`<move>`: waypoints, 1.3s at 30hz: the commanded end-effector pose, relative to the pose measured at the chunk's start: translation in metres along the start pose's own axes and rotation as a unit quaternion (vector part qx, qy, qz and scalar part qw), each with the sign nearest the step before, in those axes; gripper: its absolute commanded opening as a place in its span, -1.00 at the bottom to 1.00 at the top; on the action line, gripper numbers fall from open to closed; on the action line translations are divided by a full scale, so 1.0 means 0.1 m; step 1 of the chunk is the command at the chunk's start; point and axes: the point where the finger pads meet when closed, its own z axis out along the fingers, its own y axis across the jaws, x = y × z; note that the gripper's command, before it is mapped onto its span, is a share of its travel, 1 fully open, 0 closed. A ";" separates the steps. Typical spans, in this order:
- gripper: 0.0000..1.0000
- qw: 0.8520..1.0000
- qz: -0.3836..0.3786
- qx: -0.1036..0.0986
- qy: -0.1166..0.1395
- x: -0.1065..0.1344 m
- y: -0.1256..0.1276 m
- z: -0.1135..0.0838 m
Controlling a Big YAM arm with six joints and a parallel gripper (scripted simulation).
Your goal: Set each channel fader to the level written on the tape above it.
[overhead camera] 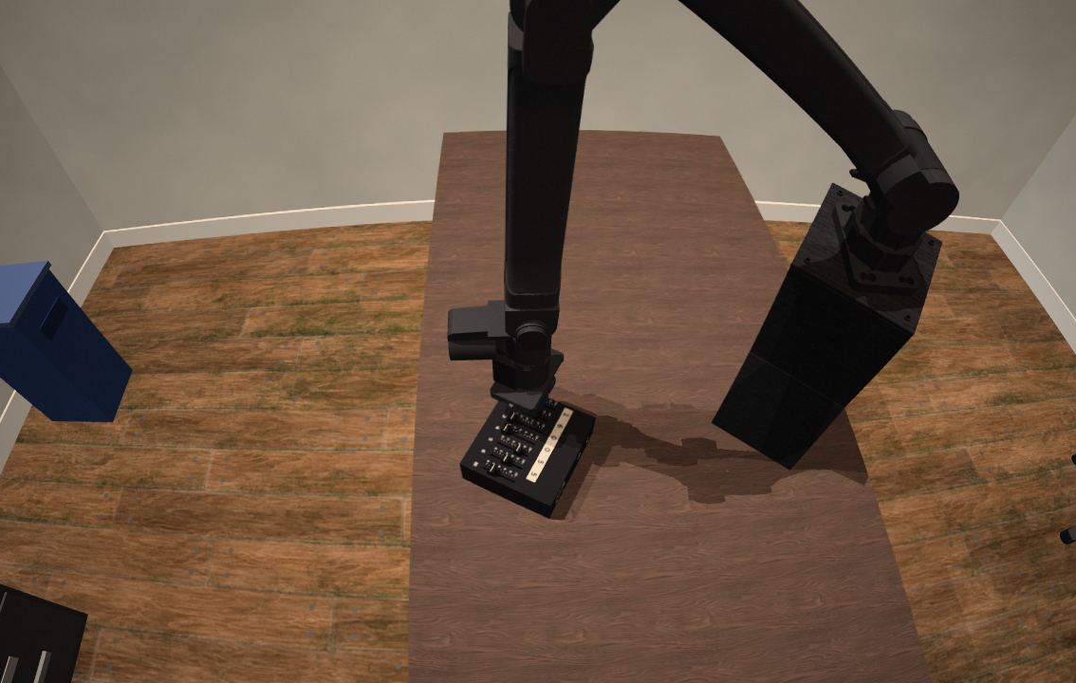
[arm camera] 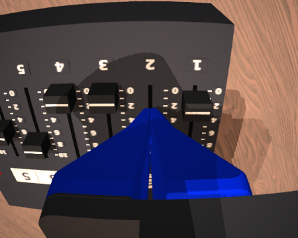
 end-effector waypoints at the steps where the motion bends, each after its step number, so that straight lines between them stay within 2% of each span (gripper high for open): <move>1: -1.00 1.000 -0.003 -0.004 -0.008 -0.10 0.04 -0.07; 14: -1.00 1.000 -0.003 -0.004 -0.009 -0.10 0.02 -0.42; 20: -1.00 1.000 -0.001 -0.004 -0.009 -0.10 0.01 -0.50; 36: -1.00 1.000 -0.004 -0.004 -0.007 -0.08 0.04 -0.46; 39: -1.00 1.000 -0.003 -0.007 -0.012 0.02 0.09 -0.46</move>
